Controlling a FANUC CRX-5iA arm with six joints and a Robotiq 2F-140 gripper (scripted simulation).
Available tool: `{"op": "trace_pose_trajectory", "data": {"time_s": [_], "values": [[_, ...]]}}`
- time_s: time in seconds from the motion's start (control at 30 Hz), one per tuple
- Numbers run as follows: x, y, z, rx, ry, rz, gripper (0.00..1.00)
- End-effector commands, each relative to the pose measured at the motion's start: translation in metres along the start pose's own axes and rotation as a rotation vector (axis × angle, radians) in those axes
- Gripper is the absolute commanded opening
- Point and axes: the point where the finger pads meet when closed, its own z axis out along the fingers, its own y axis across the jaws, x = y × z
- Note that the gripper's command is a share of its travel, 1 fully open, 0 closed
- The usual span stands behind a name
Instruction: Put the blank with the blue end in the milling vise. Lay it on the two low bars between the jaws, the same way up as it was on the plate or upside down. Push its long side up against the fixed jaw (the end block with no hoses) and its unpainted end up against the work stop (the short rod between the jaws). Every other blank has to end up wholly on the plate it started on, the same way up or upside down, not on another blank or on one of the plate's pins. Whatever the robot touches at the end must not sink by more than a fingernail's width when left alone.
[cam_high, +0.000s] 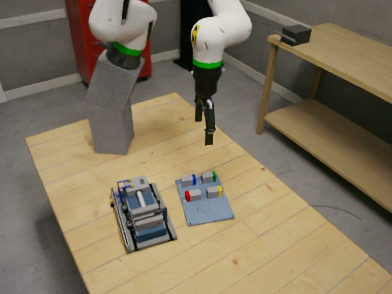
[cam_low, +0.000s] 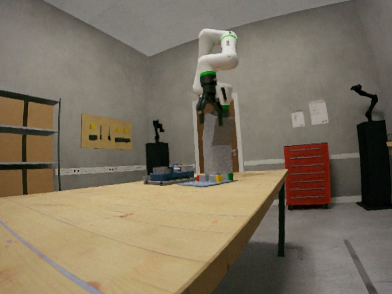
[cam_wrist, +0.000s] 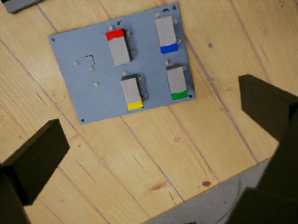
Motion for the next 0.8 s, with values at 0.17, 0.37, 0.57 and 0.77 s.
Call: {"op": "trace_pose_trajectory", "data": {"time_s": [0.17, 0.37, 0.57, 0.77], "values": [[-0.0013, -0.0042, -0.001, 0.001, -0.001, 0.0, 1.0], [-0.0014, -0.0048, -0.0011, 0.001, -0.001, 0.0, 1.0], [-0.0018, -0.0063, -0.0013, 0.001, -0.001, 0.0, 1.0], [-0.0021, -0.0079, -0.0015, 0.001, -0.001, 0.0, 1.0]]}}
